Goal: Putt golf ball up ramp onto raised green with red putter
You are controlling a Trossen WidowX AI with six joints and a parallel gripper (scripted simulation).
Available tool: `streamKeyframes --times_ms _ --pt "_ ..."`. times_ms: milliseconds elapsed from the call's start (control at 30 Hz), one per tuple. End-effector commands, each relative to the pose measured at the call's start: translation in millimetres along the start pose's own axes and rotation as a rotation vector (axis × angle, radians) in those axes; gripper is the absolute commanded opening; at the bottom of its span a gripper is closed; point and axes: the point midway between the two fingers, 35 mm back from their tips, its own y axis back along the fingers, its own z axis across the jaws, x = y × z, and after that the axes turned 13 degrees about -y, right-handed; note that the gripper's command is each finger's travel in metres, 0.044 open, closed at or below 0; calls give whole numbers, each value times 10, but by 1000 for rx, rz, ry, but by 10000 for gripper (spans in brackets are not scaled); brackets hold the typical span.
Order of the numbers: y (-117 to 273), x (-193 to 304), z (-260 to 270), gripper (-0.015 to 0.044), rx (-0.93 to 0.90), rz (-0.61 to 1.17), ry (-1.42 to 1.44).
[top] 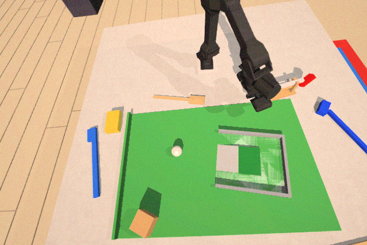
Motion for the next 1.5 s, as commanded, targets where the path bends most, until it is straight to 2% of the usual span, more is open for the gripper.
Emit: streamKeyframes --times_ms 0,133,367,533,1033,1233,1467 --pt "3 -1 0 151 0 0 0" --pt "3 -1 0 46 0 0 0" --pt "11 -4 -1 0 0 0 0" --pt "162 -57 -16 0 0 0 0" --pt "934 -248 46 0 -1 0 -1" --pt "915 -199 14 0 7 9 -22" --pt "996 103 -152 0 47 35 -196"
